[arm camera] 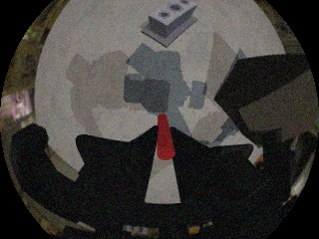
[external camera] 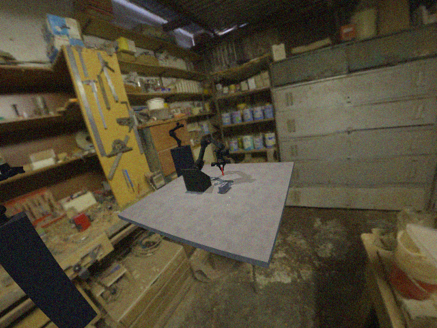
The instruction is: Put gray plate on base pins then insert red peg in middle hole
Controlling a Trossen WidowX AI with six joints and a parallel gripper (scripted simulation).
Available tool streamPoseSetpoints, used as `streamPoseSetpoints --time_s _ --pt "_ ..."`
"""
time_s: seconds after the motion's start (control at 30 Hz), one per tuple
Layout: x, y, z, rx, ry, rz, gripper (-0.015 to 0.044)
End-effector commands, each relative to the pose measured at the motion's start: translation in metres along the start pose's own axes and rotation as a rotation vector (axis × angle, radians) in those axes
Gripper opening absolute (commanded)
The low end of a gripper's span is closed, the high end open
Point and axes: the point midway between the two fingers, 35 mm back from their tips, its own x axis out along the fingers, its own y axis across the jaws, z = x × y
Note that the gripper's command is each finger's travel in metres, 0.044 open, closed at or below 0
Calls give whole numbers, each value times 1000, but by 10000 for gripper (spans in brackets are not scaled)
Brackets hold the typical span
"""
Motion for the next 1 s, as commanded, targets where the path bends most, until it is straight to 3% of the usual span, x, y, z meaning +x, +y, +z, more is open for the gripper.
streamPoseSetpoints --time_s 0.0,0.03,0.97 --pt "-15 1 1 -1 -4 4 0" --pt "-3 0 0 0 0 0 0" --pt "-10 17 75 2 -20 -3 0"
